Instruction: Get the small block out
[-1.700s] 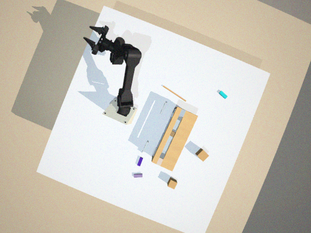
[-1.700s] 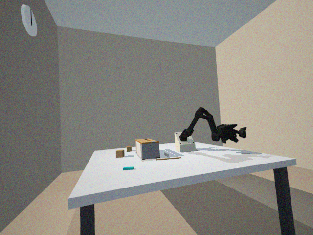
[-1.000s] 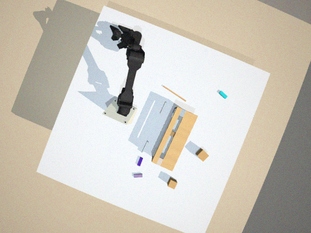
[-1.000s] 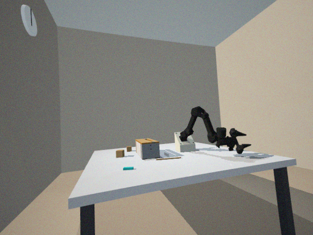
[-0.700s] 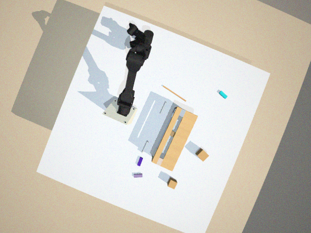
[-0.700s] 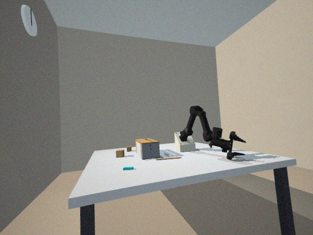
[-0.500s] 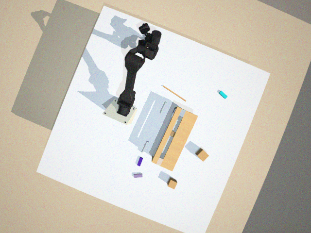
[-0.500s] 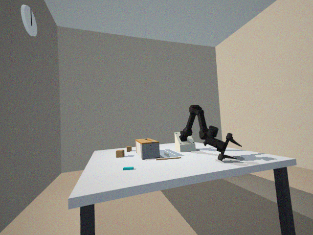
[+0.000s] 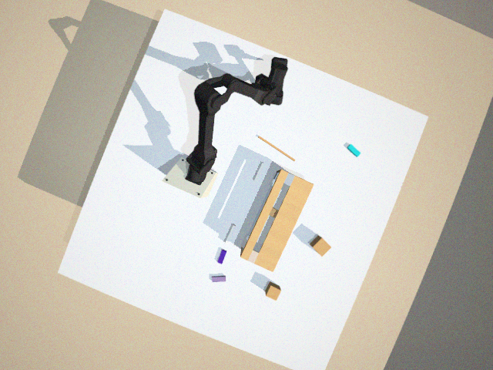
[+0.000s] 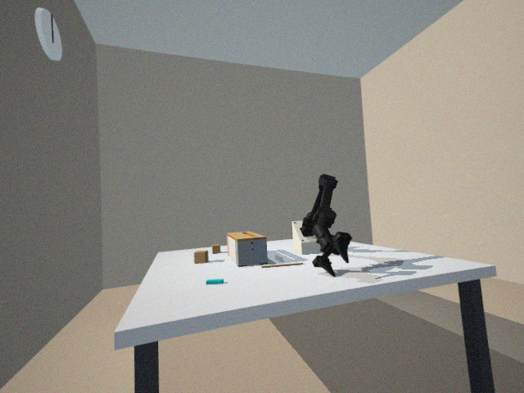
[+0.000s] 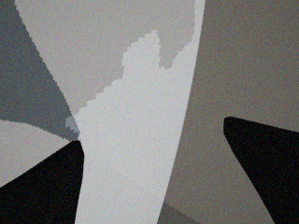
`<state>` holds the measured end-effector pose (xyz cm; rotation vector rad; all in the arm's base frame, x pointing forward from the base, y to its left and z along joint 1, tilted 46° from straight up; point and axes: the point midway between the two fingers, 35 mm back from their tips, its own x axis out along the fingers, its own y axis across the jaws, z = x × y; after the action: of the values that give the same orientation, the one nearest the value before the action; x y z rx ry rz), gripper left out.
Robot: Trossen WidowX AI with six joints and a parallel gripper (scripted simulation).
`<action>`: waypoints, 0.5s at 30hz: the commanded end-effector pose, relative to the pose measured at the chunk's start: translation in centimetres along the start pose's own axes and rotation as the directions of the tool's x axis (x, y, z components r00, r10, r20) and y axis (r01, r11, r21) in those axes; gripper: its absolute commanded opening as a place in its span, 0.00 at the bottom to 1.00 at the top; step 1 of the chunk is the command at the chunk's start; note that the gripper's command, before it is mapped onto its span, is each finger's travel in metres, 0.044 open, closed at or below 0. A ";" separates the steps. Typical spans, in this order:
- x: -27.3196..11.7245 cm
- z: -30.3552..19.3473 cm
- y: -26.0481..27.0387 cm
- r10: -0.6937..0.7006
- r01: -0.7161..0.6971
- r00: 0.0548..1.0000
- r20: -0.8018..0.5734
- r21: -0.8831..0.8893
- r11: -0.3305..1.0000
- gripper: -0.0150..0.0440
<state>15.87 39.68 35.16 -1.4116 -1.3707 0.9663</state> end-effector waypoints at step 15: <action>-13.0 -17.1 12.1 0.516 -0.149 0.769 -0.378 0.679 0.719 0.93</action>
<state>31.77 29.17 29.12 -1.3525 -0.4914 1.0381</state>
